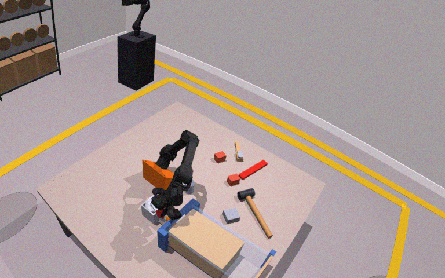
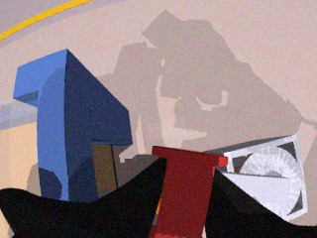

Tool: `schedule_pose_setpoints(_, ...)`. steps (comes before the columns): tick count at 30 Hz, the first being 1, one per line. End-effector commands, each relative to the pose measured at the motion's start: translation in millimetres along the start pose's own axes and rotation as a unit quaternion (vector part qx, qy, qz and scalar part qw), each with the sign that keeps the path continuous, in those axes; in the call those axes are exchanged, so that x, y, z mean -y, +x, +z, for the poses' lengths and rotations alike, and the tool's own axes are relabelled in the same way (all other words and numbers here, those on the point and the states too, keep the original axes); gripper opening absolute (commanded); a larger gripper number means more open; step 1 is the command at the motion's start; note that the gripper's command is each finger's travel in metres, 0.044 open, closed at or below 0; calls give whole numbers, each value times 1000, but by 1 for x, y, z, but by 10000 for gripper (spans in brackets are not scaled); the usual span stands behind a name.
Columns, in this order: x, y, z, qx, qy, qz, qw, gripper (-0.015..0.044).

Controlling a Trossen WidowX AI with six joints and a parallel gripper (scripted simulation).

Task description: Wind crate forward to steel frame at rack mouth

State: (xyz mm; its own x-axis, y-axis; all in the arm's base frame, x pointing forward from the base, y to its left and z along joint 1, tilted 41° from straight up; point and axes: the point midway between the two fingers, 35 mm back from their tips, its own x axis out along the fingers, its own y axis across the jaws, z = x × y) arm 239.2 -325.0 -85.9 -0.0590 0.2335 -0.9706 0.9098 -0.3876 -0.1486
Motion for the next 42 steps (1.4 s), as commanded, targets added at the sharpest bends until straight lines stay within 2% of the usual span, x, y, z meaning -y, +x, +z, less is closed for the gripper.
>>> schedule_pose_setpoints(1, 2, -5, -23, -21, -7, -5, 1000, 0)
schedule_pose_setpoints(42, 27, -26, -64, -23, -7, -7, 1000, 0)
